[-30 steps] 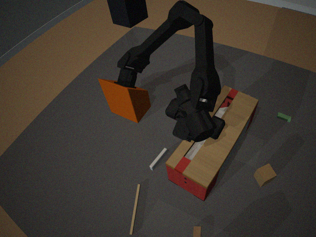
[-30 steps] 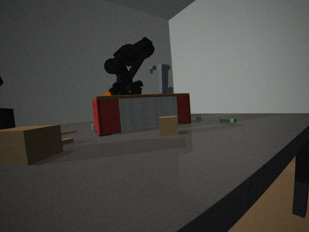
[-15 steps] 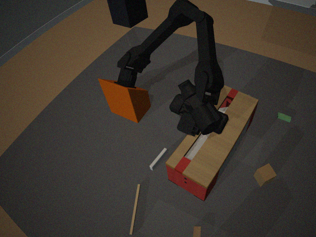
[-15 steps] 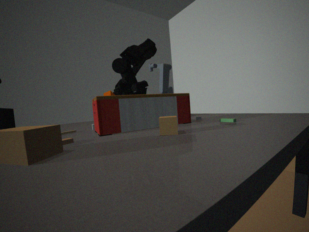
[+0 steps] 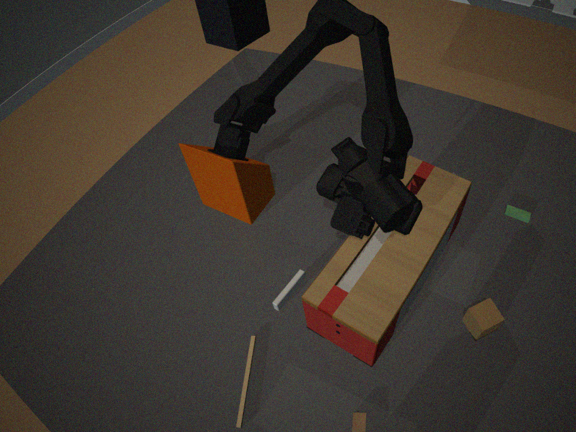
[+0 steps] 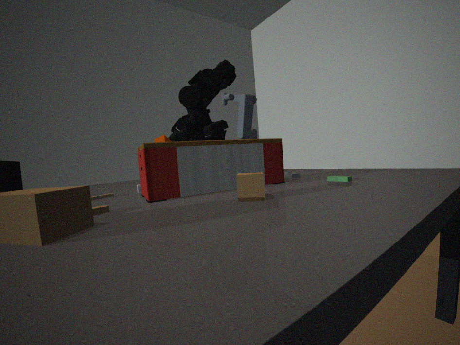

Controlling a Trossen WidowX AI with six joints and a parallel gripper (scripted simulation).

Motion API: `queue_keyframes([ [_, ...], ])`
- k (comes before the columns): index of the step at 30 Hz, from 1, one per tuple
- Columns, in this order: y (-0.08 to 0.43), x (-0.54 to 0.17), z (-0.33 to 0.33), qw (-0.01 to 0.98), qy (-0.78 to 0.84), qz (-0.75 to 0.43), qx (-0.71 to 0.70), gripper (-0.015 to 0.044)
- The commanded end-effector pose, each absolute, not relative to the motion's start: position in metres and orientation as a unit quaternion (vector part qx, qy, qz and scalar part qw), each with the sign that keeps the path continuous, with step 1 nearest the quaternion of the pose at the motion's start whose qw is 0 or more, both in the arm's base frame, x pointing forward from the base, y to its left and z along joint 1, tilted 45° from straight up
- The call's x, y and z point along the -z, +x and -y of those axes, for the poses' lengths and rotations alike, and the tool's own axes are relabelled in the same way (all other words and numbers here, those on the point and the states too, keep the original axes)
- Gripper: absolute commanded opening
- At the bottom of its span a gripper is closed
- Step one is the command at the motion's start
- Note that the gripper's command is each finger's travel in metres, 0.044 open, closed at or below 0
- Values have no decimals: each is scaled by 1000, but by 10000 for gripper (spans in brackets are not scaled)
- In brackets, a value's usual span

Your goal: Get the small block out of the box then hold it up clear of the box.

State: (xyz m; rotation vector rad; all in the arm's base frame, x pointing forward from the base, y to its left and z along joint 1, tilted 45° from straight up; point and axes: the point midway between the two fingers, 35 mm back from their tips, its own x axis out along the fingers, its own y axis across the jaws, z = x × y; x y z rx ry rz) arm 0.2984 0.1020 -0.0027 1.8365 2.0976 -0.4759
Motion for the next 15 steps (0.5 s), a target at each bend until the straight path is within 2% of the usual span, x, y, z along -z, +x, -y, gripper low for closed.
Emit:
queue_keyframes([
  [1,297,-3,-109,154,641,-734,167,400],
  [15,296,-18,-125,153,641,-734,166,400],
])
